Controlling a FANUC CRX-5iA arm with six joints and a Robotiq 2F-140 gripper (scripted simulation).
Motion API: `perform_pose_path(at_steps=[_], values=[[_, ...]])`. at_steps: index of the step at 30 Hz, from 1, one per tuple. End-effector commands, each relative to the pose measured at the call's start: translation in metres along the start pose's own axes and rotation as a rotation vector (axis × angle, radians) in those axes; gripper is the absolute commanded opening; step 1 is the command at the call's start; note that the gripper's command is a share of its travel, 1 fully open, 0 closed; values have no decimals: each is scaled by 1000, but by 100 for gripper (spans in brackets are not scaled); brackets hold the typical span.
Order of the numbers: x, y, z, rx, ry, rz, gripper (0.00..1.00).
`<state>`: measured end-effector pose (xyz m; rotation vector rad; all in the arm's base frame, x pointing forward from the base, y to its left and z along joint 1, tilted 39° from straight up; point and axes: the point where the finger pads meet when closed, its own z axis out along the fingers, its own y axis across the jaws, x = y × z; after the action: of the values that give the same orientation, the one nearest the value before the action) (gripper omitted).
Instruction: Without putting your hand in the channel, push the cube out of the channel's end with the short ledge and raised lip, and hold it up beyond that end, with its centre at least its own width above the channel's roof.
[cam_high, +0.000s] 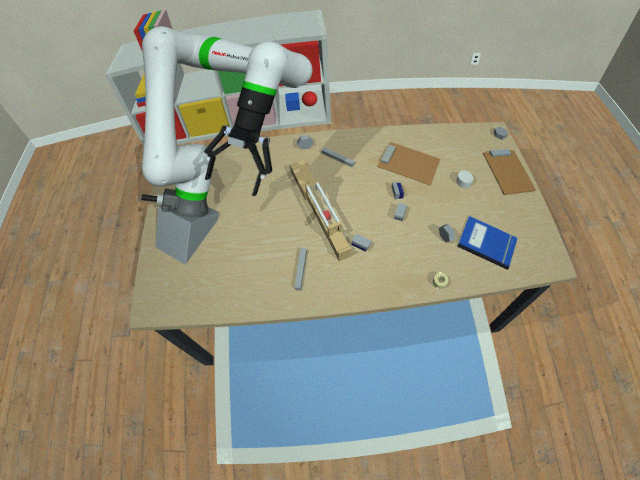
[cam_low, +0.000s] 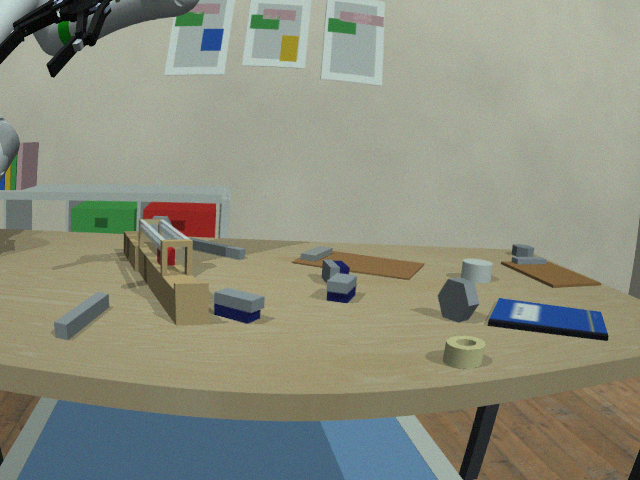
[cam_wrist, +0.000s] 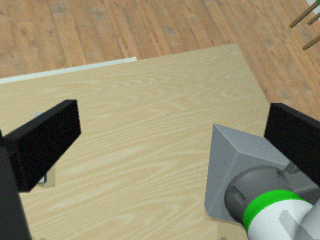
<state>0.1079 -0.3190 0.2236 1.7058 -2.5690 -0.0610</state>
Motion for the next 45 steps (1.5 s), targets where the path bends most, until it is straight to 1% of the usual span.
perform_pose_path(at_steps=[1,17,18,20,21,22,23,24,27,28,31,32,34,35,37,38,41,42,45], values=[[1,0,0,1,1,1,100],[1,0,0,1,1,1,100],[0,-1,-1,2,1,-1,10],[-8,-14,-3,22,-9,-33,10],[-18,-29,-7,46,-21,-72,10],[-35,-51,-13,81,-39,-130,10],[-48,-65,-17,125,-62,-204,10],[-56,-70,-20,168,-87,-277,10],[-80,-91,-29,225,-121,-375,10],[-88,-99,-32,236,-128,-395,10],[-114,-125,-42,236,-128,-395,10],[-127,-129,-48,298,-168,-504,10],[-127,-129,-48,298,-168,-504,10],[-154,-152,-57,298,-168,-504,10],[-168,-164,-61,298,-168,-504,10],[-180,-163,-67,360,-212,-615,10],[-208,-182,-77,360,-212,-615,10],[-222,-182,-83,420,-258,-724,10],[-255,-199,-95,420,-258,-724,10]])
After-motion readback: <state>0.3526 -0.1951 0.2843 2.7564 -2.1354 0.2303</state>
